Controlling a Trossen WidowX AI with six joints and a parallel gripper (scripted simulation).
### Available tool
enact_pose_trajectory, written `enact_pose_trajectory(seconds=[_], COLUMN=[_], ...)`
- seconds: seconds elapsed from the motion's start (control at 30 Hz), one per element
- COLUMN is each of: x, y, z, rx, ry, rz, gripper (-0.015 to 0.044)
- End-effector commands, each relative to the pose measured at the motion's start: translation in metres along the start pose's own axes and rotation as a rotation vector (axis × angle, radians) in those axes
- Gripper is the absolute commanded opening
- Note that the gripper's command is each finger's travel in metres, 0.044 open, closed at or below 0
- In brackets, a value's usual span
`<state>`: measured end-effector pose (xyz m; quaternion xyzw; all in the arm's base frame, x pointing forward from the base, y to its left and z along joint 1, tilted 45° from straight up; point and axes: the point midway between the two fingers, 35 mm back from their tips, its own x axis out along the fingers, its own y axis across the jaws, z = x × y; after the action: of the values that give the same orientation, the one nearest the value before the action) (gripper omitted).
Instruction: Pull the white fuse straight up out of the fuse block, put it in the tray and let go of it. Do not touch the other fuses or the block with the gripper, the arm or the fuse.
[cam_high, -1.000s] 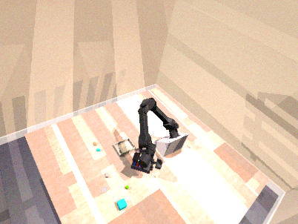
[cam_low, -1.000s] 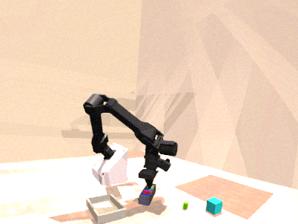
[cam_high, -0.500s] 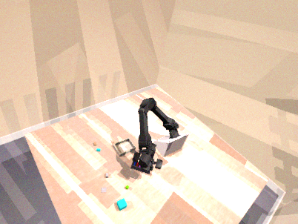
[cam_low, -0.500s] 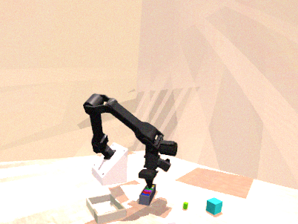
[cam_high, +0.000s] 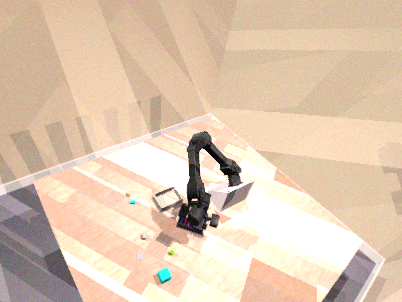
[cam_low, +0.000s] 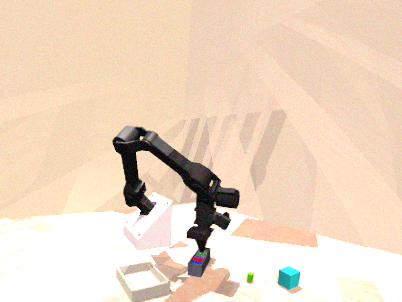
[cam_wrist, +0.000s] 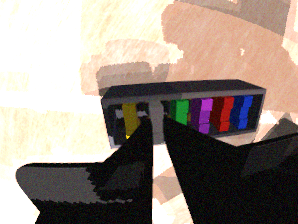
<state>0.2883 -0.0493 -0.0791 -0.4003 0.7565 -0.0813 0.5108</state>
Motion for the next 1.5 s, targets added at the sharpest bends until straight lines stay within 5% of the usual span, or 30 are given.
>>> enact_pose_trajectory(seconds=[0.0,1.47], x=[-0.005,-0.026], y=[0.000,0.000], z=[0.001,0.001], rx=[0.004,0.001], ry=[-0.006,-0.007], rz=[0.001,-0.001], gripper=[0.0000,0.0000])
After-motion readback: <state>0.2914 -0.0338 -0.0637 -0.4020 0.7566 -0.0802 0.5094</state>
